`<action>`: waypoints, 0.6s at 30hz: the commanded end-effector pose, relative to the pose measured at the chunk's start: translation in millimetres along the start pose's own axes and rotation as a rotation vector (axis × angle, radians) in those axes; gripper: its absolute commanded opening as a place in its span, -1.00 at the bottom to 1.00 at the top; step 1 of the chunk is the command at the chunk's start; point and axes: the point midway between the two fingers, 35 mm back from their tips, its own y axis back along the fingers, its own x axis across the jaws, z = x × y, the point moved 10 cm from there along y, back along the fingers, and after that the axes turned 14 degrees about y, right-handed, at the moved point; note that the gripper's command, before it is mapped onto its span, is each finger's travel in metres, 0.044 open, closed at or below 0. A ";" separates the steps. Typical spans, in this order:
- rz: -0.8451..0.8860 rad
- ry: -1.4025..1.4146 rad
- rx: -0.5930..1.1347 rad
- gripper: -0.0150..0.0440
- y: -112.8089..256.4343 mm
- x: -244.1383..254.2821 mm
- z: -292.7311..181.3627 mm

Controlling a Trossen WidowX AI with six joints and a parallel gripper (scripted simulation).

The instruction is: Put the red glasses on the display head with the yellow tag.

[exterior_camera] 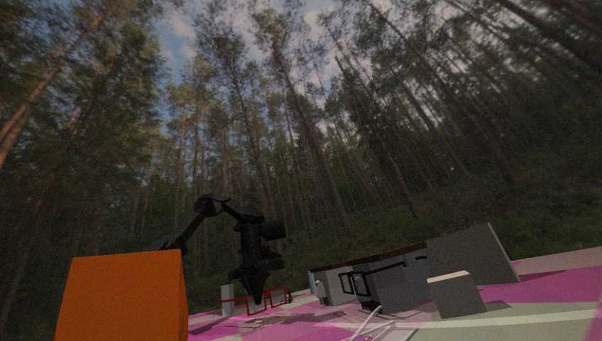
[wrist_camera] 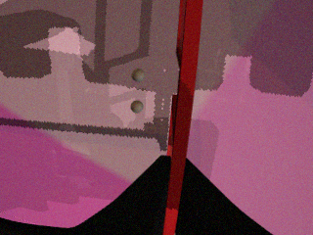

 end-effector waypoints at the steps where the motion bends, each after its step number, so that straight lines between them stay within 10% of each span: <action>1: 0.009 -0.008 0.002 -0.49 -5.9 1.6 -1.2; 18: 0.012 -0.008 0.000 -0.49 -20.2 3.8 -2.1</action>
